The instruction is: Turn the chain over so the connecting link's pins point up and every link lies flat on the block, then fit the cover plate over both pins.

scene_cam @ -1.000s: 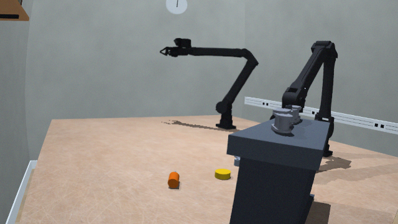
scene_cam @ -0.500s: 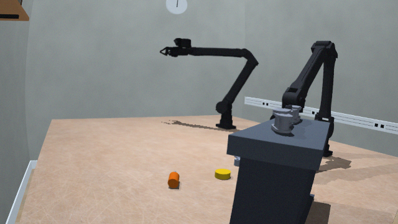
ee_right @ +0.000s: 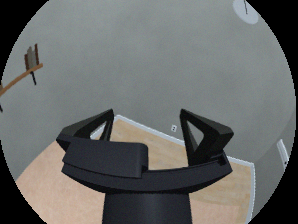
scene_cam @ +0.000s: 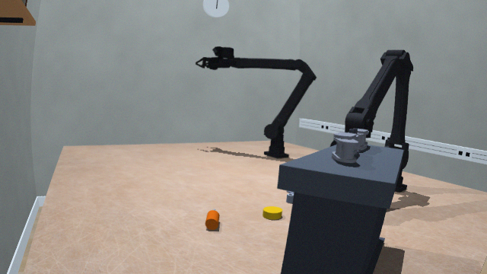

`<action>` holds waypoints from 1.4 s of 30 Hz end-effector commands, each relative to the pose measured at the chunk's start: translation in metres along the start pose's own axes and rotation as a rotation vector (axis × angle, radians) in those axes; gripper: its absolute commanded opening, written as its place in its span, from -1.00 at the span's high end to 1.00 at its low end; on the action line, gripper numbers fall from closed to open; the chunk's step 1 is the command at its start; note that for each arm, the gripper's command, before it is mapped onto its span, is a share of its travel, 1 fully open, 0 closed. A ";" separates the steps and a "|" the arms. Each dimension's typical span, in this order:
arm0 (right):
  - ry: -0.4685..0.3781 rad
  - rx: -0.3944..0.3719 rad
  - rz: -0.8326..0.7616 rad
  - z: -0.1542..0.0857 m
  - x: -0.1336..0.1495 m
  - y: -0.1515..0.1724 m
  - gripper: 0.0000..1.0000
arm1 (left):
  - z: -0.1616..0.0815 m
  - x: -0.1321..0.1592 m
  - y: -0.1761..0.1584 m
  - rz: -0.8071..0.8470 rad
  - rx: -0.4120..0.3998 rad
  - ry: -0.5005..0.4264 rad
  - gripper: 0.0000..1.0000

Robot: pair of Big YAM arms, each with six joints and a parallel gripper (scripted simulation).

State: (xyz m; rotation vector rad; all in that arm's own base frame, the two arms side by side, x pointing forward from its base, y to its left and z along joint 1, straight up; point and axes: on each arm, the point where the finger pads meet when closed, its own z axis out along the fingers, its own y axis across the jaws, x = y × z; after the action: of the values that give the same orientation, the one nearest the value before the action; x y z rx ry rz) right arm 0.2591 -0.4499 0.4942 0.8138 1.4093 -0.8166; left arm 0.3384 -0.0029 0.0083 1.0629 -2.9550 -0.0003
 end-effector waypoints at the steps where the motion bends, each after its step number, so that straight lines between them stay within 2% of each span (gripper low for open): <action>1: -0.064 -0.005 0.000 0.002 -0.044 0.004 -1.00 | -0.014 -0.011 -0.007 0.001 0.014 -0.017 0.57; 4: -0.064 -0.005 0.000 0.002 -0.044 0.004 -1.00 | -0.028 -0.021 -0.016 0.001 0.038 -0.047 0.57; 26: -0.064 -0.005 0.000 0.002 -0.044 0.004 -1.00 | -0.045 -0.021 -0.015 0.001 0.033 -0.041 0.57; 38: -0.064 -0.005 0.000 0.002 -0.044 0.004 -1.00 | -0.061 -0.021 -0.015 0.001 0.041 -0.050 0.57; 41: -0.064 -0.005 0.000 0.002 -0.044 0.004 -1.00 | -0.062 -0.021 -0.015 0.001 0.040 -0.049 0.57; 42: -0.064 -0.005 0.000 0.002 -0.044 0.004 -1.00 | -0.051 -0.014 -0.011 0.001 0.017 -0.021 0.57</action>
State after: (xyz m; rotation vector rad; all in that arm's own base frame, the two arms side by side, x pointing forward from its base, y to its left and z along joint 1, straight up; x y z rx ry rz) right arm 0.2591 -0.4499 0.4942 0.8138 1.4093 -0.8166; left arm 0.3390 -0.0029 0.0448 1.0640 -2.9582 0.0015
